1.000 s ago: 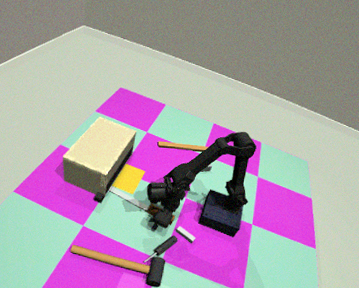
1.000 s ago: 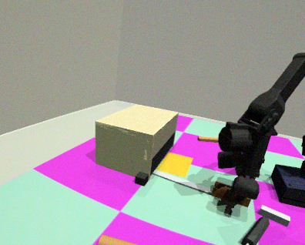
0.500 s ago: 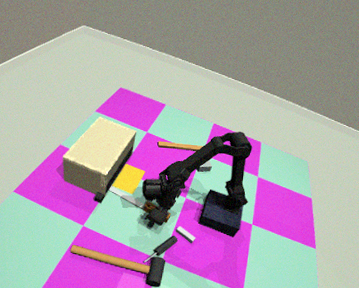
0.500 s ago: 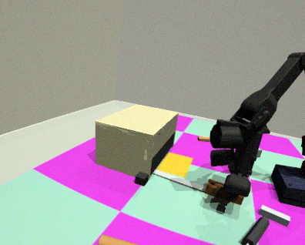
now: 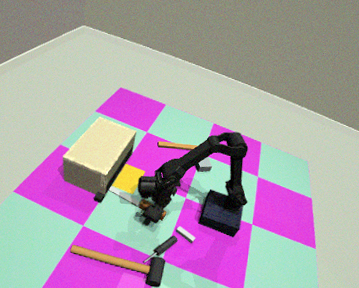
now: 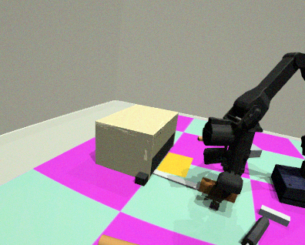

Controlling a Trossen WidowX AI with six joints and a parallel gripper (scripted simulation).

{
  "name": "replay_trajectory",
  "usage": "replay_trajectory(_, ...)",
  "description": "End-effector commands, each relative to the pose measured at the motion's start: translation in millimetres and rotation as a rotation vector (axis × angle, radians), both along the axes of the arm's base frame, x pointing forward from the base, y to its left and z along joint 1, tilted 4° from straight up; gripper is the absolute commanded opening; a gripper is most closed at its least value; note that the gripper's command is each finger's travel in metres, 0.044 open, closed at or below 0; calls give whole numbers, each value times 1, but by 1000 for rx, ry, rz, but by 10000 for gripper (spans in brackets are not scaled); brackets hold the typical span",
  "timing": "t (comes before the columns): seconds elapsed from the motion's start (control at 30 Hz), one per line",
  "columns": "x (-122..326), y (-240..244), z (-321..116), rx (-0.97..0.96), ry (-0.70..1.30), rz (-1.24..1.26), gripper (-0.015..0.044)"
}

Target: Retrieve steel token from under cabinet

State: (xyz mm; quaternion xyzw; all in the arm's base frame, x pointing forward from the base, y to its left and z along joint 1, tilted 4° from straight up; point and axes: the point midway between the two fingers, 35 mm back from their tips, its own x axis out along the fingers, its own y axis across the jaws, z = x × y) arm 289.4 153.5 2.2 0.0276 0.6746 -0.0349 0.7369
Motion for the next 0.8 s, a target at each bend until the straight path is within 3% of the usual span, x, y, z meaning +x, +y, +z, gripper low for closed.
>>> replay_trajectory(0.0,7,-1,1,1,-2,3,0)
replay_trajectory(0.77,35,-3,4,1,-4,3,0)
